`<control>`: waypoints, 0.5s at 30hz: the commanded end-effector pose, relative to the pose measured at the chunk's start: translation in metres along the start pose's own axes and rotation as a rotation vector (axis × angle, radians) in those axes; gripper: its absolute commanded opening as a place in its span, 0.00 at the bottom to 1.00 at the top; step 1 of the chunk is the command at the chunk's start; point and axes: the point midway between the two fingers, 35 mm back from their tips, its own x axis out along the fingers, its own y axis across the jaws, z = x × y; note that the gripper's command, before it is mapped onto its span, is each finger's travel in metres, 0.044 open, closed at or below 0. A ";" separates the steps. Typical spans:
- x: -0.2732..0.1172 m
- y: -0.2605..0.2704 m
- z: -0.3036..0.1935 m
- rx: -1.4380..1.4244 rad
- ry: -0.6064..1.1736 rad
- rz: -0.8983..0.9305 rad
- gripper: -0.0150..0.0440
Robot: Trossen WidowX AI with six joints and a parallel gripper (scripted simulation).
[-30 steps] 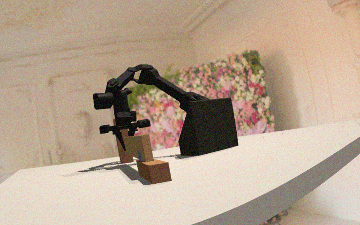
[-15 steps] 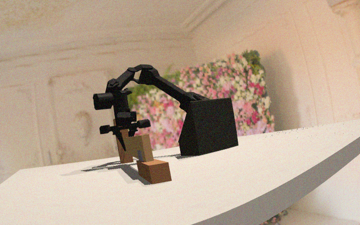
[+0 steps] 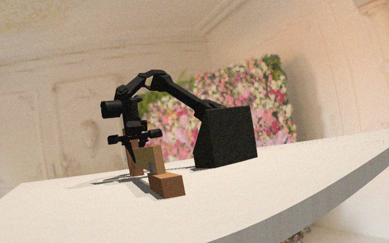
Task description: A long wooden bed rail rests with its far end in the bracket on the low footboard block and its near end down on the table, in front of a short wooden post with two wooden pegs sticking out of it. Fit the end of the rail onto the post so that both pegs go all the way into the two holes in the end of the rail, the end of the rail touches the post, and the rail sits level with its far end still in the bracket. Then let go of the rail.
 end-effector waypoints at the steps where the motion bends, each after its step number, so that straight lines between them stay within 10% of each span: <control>1: -0.002 0.000 -0.002 -0.002 -0.001 -0.002 0.25; 15: -0.002 0.000 -0.007 -0.002 0.000 -0.002 0.25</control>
